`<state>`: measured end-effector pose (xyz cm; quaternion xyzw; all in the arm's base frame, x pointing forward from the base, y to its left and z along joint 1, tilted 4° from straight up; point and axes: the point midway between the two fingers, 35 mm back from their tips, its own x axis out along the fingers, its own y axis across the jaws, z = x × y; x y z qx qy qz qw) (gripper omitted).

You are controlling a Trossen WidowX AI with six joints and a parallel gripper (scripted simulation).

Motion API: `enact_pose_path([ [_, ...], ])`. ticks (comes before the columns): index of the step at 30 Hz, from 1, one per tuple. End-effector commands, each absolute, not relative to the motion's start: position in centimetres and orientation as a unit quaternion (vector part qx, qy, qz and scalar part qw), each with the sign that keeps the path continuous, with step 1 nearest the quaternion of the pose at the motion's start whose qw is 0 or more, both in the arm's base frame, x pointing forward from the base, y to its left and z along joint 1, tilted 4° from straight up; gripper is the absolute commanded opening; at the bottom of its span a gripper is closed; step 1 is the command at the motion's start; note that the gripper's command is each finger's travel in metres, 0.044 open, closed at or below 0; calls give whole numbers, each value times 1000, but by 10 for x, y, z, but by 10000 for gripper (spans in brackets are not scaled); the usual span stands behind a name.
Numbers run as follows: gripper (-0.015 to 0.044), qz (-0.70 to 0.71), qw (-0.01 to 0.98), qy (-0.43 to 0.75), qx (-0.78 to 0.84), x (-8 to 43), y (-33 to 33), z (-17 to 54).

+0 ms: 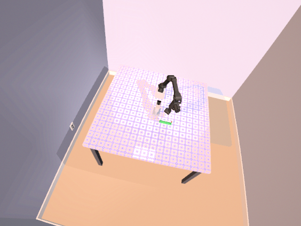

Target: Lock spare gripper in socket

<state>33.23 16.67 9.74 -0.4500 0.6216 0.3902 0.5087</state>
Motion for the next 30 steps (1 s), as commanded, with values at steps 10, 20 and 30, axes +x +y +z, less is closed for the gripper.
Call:
enact_pose_path([
  [10, 180, 475, 400, 521, -585, 371, 175, 69],
  [20, 180, 475, 400, 521, -585, 371, 177, 28],
  [30, 180, 475, 400, 521, -585, 367, 178, -8],
])
